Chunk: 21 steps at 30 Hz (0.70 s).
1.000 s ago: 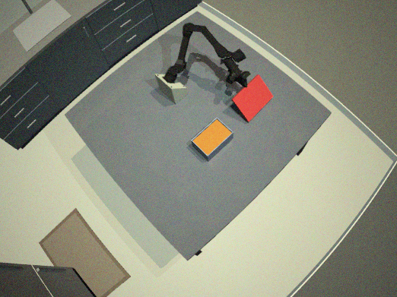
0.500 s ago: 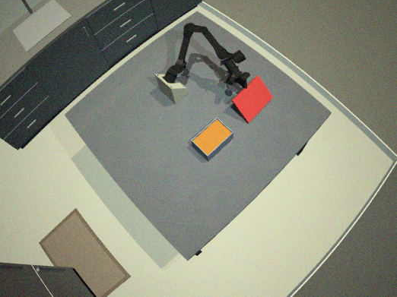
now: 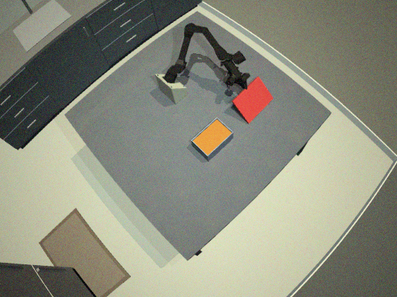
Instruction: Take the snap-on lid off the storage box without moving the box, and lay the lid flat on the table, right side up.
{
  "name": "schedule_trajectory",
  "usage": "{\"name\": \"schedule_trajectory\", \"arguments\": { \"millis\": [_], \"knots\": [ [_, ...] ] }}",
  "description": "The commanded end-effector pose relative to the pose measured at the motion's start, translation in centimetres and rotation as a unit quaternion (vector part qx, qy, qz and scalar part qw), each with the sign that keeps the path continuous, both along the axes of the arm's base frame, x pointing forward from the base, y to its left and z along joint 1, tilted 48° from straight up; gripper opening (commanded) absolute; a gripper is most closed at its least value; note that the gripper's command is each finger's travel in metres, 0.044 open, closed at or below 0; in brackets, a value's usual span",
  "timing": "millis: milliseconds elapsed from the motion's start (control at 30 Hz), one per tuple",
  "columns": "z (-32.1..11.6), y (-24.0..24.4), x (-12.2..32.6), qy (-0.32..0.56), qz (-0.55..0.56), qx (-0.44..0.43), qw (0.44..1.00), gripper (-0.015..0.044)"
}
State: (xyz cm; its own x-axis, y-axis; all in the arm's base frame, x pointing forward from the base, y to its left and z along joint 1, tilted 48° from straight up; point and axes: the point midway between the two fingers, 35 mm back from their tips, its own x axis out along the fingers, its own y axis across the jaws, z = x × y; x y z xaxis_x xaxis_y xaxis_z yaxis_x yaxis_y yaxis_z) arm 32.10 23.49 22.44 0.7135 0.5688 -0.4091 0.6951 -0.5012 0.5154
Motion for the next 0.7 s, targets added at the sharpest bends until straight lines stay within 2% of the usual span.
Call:
{"name": "schedule_trajectory", "arguments": {
  "millis": [0, 667],
  "knots": [
    [-0.4, 0.3, 0.0, 0.002, -0.002, 0.000, 1.000, 0.0000],
    [-1.4, 1.5, -0.1, 0.002, -0.002, 0.001, 1.000, 0.0000]
  ]
}}
